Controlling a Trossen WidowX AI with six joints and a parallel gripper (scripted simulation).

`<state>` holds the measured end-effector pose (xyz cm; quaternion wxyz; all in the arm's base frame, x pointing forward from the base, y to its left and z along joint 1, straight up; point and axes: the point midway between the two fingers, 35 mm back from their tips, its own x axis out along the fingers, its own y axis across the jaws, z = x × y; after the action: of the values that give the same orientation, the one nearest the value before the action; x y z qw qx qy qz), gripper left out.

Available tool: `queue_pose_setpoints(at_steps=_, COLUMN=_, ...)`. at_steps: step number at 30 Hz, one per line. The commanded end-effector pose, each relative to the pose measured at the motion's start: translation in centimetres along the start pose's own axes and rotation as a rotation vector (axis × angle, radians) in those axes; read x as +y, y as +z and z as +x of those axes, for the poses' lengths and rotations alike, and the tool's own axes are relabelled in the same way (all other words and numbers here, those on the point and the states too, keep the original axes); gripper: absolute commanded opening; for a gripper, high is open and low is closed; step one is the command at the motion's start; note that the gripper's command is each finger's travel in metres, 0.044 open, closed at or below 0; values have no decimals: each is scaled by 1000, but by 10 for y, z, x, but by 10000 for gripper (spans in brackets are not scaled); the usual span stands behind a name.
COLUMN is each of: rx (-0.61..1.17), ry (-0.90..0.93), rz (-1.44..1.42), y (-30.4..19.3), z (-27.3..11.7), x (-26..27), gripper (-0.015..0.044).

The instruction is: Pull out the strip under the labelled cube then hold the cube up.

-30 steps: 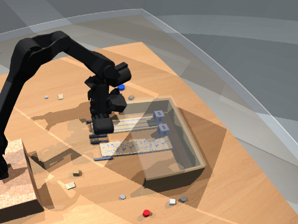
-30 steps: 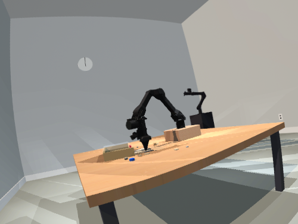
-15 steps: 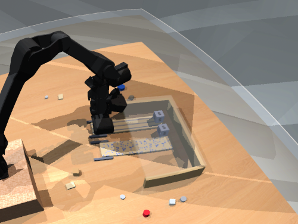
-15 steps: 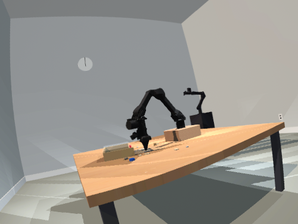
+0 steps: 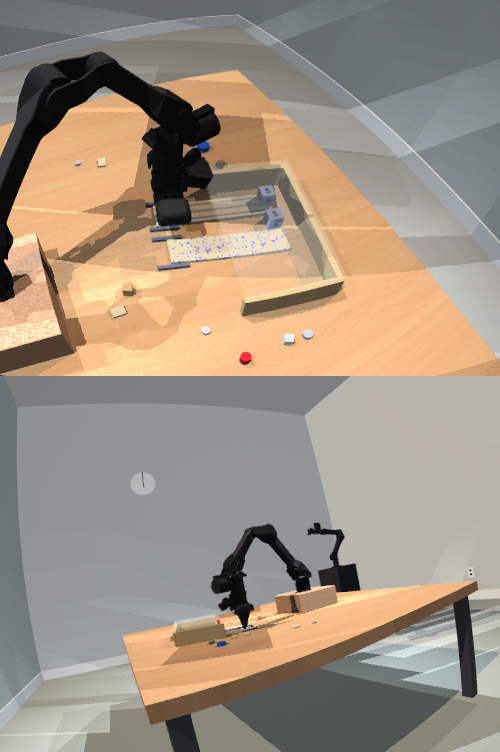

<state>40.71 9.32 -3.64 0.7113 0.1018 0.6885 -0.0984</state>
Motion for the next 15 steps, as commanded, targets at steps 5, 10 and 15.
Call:
queue_pose_setpoints(at_steps=5, rx=3, ry=2, rz=2, y=0, z=4, x=0, gripper=0)
queue_pose_setpoints(at_steps=10, rx=3, ry=2, rz=2, y=0, z=4, x=0, gripper=0)
queue_pose_setpoints(at_steps=15, rx=3, ry=2, rz=2, y=0, z=5, x=1, gripper=0)
